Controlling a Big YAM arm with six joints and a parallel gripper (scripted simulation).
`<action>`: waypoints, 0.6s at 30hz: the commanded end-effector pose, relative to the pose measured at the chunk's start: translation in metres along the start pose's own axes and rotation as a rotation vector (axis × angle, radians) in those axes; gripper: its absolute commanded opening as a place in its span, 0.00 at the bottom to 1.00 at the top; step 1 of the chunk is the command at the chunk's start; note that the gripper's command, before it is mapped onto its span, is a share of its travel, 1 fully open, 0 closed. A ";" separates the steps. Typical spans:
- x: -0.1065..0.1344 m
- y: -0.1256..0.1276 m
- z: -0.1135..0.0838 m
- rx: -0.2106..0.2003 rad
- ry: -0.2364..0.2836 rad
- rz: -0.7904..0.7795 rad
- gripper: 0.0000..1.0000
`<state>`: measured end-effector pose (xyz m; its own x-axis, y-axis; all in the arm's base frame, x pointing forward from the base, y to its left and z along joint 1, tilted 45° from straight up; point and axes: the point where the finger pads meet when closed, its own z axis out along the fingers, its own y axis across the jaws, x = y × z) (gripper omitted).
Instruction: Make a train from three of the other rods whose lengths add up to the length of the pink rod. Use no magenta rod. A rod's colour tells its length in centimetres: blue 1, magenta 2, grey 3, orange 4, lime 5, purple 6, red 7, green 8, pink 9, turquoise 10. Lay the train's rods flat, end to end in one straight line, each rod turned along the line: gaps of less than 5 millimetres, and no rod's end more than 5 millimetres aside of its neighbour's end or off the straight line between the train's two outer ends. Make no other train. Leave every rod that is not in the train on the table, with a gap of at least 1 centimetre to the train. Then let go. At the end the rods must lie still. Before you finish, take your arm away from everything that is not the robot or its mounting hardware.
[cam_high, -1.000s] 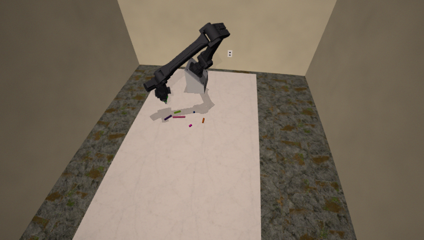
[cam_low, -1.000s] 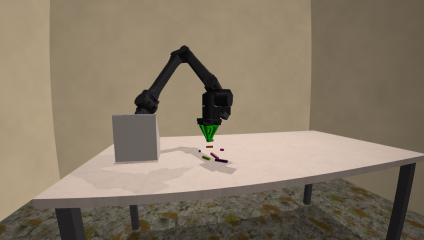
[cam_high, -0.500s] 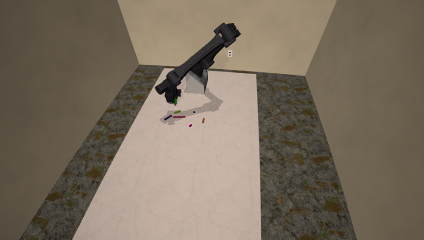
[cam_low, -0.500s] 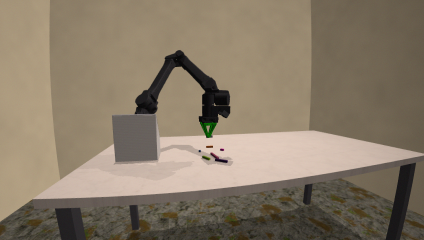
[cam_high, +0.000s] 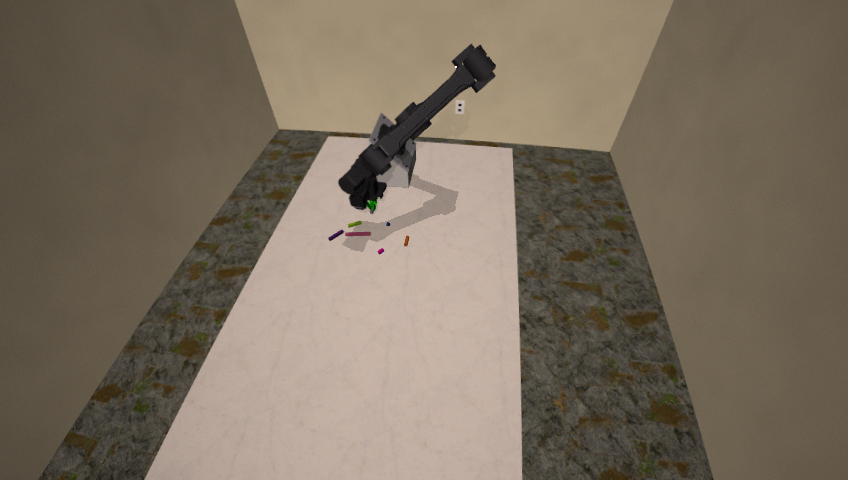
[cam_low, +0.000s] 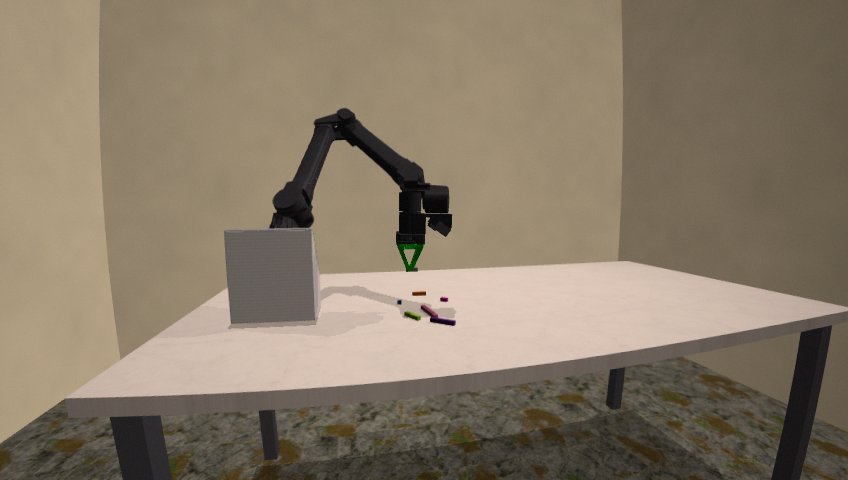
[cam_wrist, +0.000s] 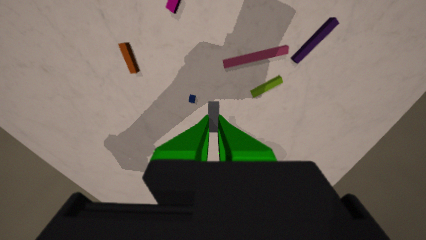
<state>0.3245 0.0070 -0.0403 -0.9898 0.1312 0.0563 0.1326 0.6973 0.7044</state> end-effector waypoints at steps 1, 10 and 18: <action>-0.001 0.024 -0.006 0.014 -0.034 0.140 0.04; 0.005 0.039 -0.005 0.005 -0.030 0.196 0.04; 0.007 0.033 -0.003 0.004 -0.021 0.225 0.04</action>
<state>0.3217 0.0291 -0.0140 -0.9426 0.2789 0.1838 0.3272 0.6601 0.6761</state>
